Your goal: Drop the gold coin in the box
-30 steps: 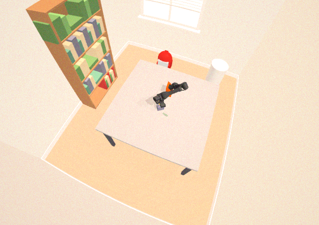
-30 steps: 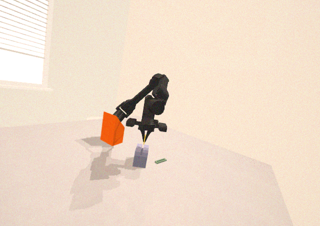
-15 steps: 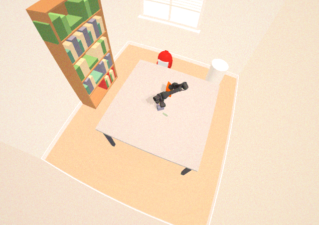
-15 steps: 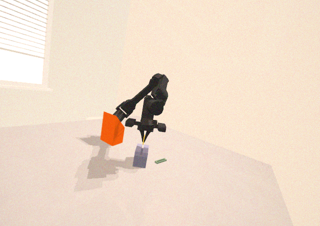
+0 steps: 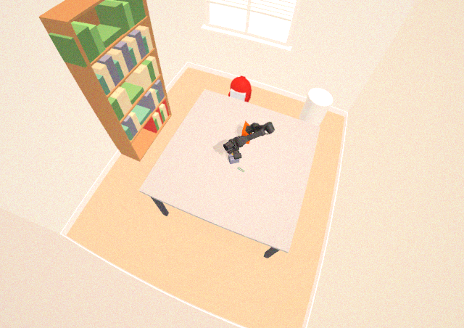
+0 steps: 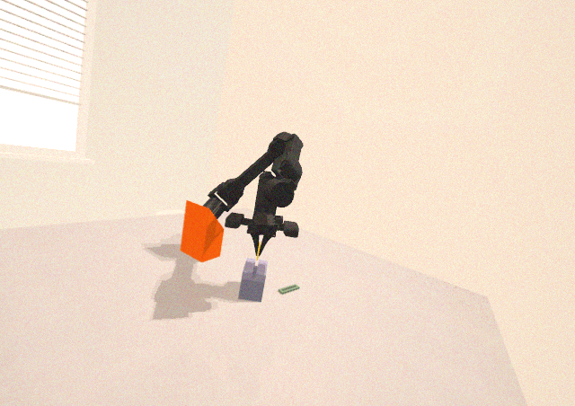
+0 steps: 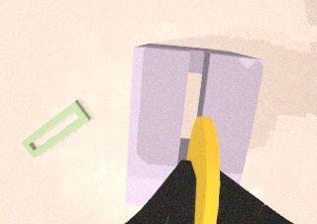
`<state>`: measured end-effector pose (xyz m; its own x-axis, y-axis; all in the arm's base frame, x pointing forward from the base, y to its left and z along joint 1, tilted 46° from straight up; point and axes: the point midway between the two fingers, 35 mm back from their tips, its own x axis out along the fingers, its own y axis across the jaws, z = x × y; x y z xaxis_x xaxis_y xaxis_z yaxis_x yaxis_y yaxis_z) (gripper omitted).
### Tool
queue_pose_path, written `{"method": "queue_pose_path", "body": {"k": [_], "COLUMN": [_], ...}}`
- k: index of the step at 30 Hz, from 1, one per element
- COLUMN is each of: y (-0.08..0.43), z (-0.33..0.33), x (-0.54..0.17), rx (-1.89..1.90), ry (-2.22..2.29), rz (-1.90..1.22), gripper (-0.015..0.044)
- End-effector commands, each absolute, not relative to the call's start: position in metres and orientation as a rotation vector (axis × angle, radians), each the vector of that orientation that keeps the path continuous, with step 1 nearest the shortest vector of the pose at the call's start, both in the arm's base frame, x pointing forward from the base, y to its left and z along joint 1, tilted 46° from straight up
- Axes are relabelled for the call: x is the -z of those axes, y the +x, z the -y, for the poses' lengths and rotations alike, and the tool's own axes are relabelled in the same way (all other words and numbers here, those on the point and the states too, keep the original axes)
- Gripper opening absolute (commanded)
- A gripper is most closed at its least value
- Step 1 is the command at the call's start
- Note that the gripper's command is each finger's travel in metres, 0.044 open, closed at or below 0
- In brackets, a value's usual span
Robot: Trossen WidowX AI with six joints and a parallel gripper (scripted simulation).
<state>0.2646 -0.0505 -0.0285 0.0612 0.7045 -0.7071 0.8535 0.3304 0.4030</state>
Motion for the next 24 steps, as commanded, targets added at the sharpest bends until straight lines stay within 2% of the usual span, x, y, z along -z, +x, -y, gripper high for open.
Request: {"method": "queue_pose_path", "body": {"k": [1, 24], "y": [0.2639, 0.2637], "z": [0.0478, 0.0409], "x": [0.0307, 0.0377], "rx": [0.206, 0.21], "ry": [1.421, 1.424], "rz": [-1.685, -1.686], "gripper": [0.0, 0.0]}}
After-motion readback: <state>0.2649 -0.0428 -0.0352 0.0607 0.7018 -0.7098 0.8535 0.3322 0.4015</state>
